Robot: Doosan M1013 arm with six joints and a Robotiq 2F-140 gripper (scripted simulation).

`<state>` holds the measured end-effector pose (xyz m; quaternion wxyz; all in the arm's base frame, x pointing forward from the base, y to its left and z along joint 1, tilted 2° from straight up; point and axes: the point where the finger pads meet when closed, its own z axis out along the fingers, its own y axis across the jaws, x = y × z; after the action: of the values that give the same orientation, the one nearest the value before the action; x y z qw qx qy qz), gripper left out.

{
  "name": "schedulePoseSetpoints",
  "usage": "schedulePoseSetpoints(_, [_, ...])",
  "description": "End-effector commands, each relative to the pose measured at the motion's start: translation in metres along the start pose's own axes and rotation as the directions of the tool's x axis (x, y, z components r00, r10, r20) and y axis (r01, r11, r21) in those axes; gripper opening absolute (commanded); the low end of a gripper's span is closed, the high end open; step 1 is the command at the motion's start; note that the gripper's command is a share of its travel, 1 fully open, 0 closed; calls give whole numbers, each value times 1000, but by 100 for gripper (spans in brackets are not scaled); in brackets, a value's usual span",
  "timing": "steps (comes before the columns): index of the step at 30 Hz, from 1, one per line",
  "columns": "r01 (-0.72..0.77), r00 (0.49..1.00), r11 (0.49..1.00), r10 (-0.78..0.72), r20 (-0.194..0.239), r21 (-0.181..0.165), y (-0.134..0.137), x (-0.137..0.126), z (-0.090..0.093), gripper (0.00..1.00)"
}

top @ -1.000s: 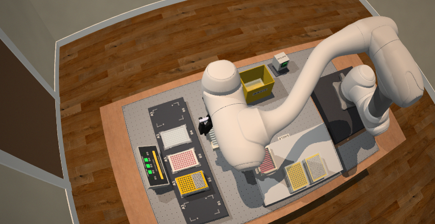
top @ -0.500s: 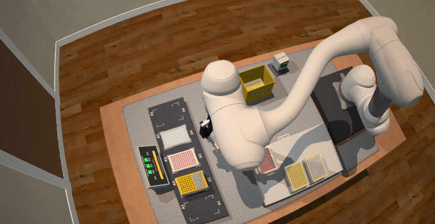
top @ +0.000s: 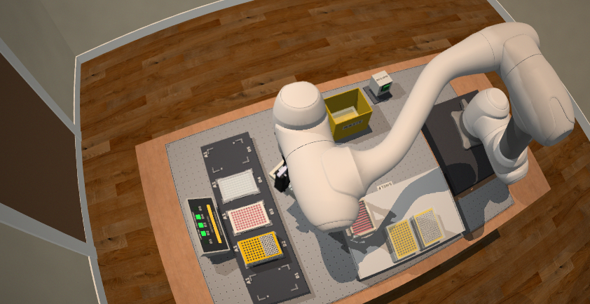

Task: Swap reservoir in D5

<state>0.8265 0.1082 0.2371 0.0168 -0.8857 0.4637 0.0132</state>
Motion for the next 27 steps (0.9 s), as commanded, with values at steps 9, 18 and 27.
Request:
schedulePoseSetpoints(9, [198, 980, 980, -198, 0, 0, 0, 0, 0, 0])
schedulePoseSetpoints(18, [333, 943, 943, -333, 0, 0, 0, 0, 0, 0])
schedulePoseSetpoints(27, [496, 868, 868, -496, 0, 0, 0, 0, 0, 0])
